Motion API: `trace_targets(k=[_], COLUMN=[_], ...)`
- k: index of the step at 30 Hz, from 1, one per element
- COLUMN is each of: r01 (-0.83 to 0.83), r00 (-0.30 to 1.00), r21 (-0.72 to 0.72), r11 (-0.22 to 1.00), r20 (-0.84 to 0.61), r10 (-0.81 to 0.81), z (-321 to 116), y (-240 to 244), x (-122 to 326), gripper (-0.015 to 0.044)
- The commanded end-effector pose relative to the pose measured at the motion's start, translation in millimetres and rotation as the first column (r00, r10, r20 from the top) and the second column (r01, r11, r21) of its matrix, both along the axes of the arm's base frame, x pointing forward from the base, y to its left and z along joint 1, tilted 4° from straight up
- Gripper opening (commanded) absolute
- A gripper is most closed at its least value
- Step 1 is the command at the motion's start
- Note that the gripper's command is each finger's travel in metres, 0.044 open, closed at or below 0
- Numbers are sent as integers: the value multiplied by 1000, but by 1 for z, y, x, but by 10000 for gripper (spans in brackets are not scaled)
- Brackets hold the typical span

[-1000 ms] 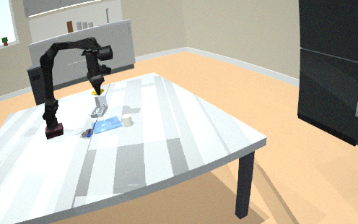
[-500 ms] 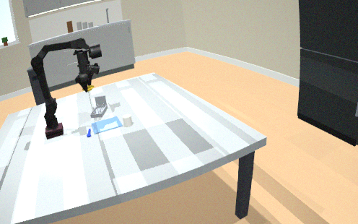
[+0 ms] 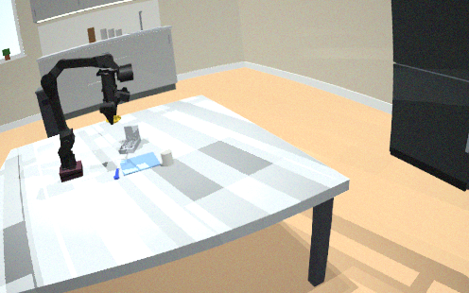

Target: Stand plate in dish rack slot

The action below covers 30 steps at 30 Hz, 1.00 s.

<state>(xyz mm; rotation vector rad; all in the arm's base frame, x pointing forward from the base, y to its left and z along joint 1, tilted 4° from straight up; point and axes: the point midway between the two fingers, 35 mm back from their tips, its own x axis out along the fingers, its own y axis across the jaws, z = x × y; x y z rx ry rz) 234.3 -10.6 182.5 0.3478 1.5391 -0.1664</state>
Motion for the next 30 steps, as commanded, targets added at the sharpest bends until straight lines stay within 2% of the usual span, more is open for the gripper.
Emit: trace_targets(k=[1, 15, 30], r01=[-83, -364, -603], r00=[996, 929, 796], r21=[52, 254, 402], r11=[995, 896, 689], r20=[-17, 35, 252], r10=[84, 368, 550], z=[-10, -36, -58], y=[2, 7, 12], x=[-1, -4, -7], gripper=[0, 0, 0])
